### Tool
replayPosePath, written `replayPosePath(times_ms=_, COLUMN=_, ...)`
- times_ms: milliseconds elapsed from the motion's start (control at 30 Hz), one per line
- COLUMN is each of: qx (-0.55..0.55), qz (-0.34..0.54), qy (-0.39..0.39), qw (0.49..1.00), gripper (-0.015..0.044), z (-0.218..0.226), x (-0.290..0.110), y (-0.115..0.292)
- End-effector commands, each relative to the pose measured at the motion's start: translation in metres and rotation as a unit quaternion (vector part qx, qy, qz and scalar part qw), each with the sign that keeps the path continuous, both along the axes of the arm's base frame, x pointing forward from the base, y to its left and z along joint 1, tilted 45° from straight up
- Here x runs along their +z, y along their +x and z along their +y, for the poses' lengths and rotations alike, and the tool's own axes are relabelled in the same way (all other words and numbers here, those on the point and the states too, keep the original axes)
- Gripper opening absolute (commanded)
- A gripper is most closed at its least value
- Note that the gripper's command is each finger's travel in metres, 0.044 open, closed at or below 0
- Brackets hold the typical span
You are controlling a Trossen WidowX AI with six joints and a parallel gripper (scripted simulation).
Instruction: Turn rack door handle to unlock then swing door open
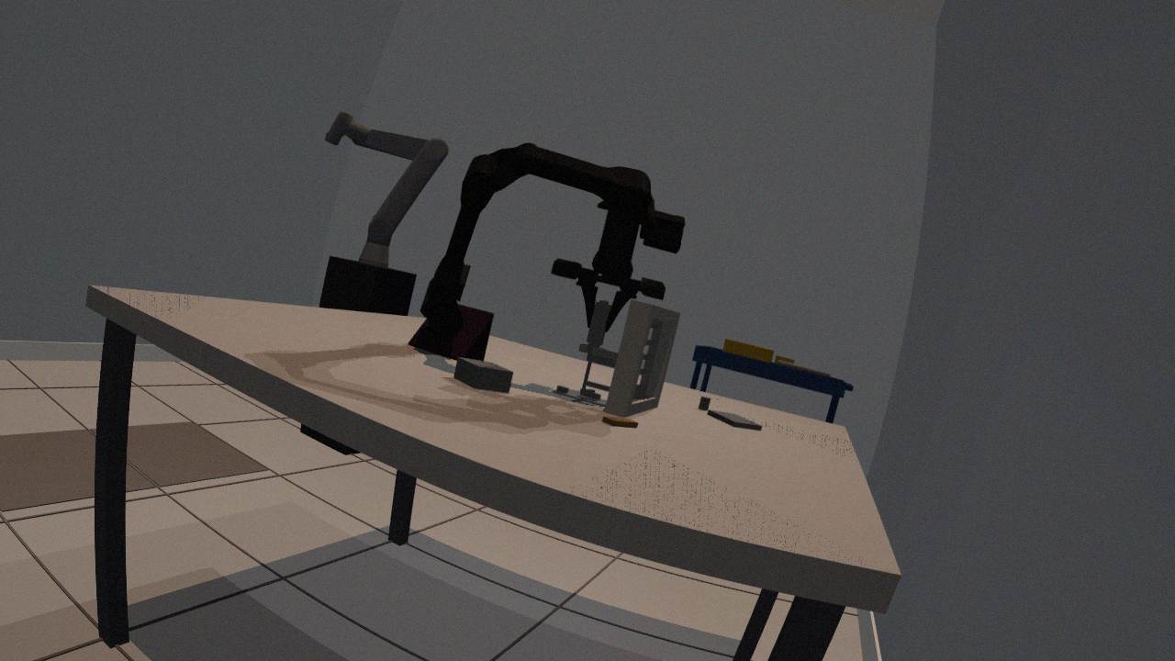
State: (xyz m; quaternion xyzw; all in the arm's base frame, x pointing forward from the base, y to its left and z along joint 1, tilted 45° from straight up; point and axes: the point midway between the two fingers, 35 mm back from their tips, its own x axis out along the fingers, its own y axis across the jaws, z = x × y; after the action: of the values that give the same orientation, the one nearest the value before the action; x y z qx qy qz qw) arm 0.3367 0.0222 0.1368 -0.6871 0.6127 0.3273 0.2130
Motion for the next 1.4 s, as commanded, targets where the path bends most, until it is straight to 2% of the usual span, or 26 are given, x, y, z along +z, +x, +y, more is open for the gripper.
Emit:
replayPosePath(times_ms=0, qx=0.0, qz=0.001, qy=0.001, qw=1.0, gripper=0.0025, z=0.0, x=-0.001, y=0.0)
replayPosePath(times_ms=600, qx=-0.107, qz=-0.104, qy=0.006, qw=0.989, gripper=0.0025, z=0.004, x=-0.005, y=-0.013)
replayPosePath(times_ms=1367, qx=-0.24, qz=-0.234, qy=0.013, qw=0.942, gripper=0.0025, z=0.019, x=-0.021, y=-0.048)
